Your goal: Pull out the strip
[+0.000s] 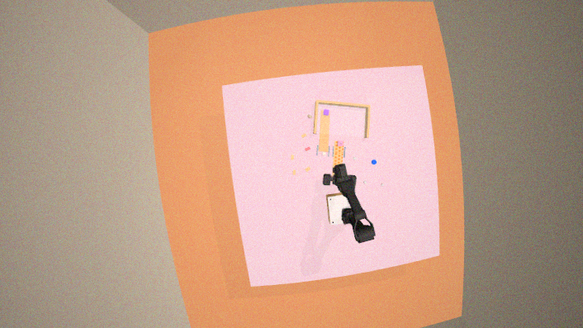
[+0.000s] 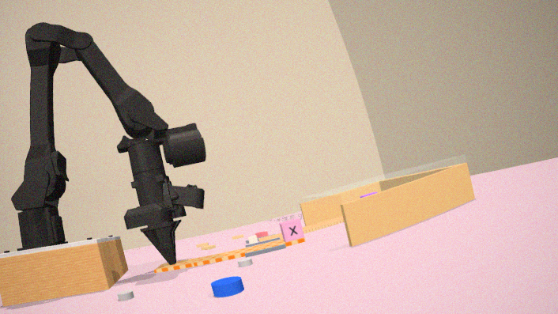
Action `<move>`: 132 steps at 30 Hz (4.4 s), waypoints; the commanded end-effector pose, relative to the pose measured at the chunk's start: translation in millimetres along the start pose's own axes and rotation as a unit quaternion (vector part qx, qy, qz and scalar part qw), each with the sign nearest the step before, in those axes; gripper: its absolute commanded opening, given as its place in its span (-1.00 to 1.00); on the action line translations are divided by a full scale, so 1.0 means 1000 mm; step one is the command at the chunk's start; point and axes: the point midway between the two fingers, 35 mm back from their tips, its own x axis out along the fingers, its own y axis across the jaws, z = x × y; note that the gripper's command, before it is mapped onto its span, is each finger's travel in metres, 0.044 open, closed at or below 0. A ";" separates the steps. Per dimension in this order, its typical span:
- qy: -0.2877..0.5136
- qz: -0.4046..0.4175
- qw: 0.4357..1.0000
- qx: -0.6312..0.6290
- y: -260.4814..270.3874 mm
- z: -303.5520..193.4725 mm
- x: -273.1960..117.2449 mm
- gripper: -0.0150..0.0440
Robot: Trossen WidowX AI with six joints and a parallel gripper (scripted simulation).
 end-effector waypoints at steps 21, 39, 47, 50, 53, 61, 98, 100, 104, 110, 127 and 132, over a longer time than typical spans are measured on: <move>0.012 -0.003 1.000 0.001 -0.002 -0.009 0.003 -0.49; 0.011 -0.003 1.000 -0.003 0.000 0.008 -0.040 -0.31; 0.010 -0.003 1.000 -0.011 -0.002 0.039 -0.040 0.40; 0.010 -0.003 1.000 -0.011 -0.002 0.049 -0.041 0.67; 0.009 -0.003 1.000 -0.011 -0.003 0.059 -0.041 0.93; 0.008 -0.003 1.000 -0.011 -0.004 0.085 -0.043 1.00; 0.004 -0.003 1.000 -0.011 -0.005 0.206 -0.061 1.00; 0.004 -0.003 1.000 -0.011 -0.005 0.207 -0.061 0.91; 0.004 -0.003 1.000 -0.011 -0.005 0.207 -0.056 0.56; 0.004 -0.003 1.000 -0.011 -0.005 0.207 -0.046 0.36; 0.004 -0.003 1.000 -0.011 -0.005 0.207 -0.018 0.36; 0.004 -0.003 1.000 -0.011 -0.005 0.206 -0.010 0.36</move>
